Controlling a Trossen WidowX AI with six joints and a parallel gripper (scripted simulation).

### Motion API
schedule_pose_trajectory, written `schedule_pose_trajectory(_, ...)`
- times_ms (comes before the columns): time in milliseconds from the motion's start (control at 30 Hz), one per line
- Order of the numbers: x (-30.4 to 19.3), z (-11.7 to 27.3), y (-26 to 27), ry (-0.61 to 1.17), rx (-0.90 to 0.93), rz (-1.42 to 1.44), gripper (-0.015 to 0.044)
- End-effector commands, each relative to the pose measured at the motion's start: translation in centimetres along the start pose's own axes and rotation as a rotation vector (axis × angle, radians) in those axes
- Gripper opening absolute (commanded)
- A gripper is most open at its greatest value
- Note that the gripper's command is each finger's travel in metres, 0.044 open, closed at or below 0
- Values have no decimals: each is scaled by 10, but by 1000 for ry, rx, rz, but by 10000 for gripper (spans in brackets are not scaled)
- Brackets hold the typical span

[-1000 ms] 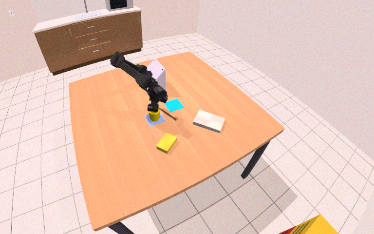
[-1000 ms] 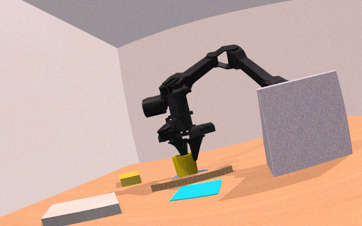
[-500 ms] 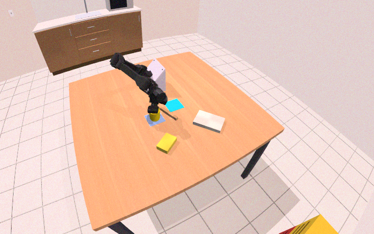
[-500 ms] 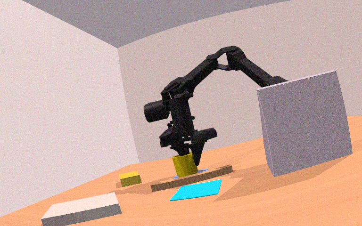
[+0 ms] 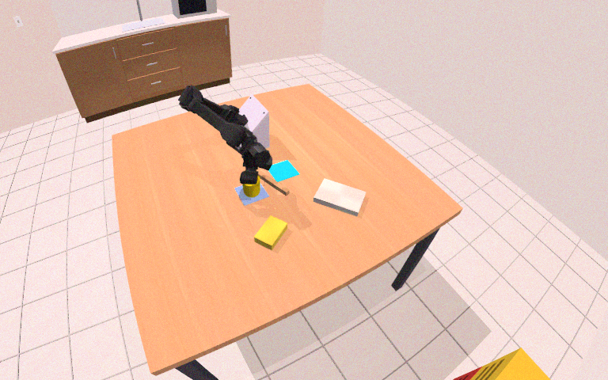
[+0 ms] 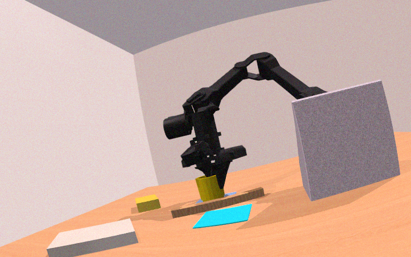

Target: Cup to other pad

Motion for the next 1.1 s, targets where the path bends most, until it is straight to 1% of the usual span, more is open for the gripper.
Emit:
schedule_pose_trajectory(0,0,0,0,0,0,-1,53)
schedule_pose_trajectory(267,0,0,0,0,0,-1,0)
schedule_pose_trajectory(433,1,9,0,0,0,0,0)
schedule_pose_trajectory(800,1,46,3,4,-1,5,0)
schedule_pose_trajectory(1067,1,43,4,8,-4,13,0)
Point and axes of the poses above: the point midway between the two fingers, 35 mm back from their tips, its own z axis back along the fingers, its own y axis across the jaws, x = y × z, the point moved 5 cm from there along z, back along the fingers, and after that the axes turned 9 degrees about -z, right-handed, at the moved point
